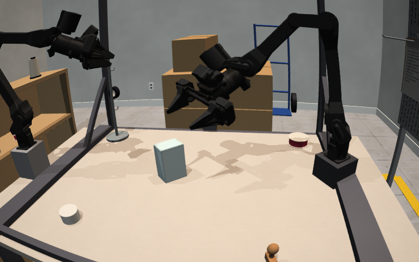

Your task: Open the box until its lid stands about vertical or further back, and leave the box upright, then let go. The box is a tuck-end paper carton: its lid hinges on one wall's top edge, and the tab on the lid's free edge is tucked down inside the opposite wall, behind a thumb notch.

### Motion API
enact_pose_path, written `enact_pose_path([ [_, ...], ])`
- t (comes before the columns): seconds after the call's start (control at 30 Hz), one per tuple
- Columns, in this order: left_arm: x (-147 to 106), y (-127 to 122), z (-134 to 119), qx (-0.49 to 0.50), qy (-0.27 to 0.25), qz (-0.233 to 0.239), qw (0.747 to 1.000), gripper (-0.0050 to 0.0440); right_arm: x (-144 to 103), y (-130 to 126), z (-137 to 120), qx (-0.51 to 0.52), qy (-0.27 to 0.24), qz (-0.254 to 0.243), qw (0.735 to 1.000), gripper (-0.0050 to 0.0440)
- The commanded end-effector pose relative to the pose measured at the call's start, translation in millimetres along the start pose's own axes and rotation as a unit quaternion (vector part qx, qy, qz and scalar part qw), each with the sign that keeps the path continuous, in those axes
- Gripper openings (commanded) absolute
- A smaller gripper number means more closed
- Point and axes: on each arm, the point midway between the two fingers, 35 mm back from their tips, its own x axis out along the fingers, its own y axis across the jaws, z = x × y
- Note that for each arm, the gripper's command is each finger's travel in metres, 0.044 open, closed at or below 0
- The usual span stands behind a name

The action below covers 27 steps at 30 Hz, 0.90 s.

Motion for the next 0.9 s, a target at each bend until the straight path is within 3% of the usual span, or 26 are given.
enact_pose_path([
  [0.0,0,-14,-16,0.006,-0.017,-0.012,1.0,0.044,-11,-24,4,0.044,-0.035,-0.051,0.997,0.044],
  [0.17,-3,-35,-76,0.041,-0.033,-0.035,0.998,0.044,-38,-74,2,0.131,-0.103,-0.155,0.974,0.044],
  [0.43,-4,-31,-146,0.092,-0.059,-0.036,0.993,0.044,-81,-110,1,0.217,-0.2,-0.239,0.925,0.044],
  [0.87,-2,-30,-155,0.1,-0.063,-0.036,0.992,0.044,-88,-114,1,0.228,-0.216,-0.249,0.916,0.044],
])
